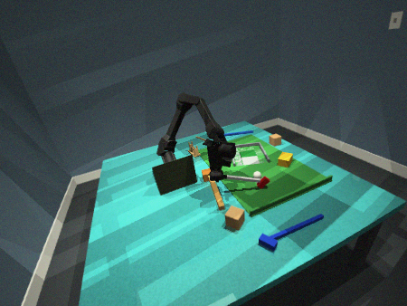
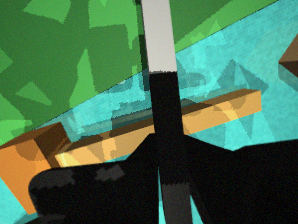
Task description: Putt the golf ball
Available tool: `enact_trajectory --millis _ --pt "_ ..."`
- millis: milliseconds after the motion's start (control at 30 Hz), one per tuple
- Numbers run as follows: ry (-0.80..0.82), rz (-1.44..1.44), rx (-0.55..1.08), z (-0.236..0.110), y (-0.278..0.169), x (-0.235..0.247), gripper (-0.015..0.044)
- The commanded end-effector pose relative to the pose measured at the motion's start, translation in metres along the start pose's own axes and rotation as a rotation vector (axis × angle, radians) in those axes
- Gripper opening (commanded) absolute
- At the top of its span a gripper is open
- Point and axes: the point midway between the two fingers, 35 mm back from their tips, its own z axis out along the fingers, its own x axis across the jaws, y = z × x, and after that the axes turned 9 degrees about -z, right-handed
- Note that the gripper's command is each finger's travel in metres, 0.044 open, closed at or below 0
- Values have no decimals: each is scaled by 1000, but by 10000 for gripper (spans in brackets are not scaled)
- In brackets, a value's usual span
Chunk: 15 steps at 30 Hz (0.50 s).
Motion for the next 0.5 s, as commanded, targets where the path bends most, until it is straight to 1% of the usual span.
enact_trajectory --millis 0,267,333,467 --pt "0 2 -7 0 -1 -14 0" --pt "3 7 -5 1 -2 -9 0" --pt "-2 8 -7 -2 6 9 0" --pt "-4 8 -11 -3 20 70 0"
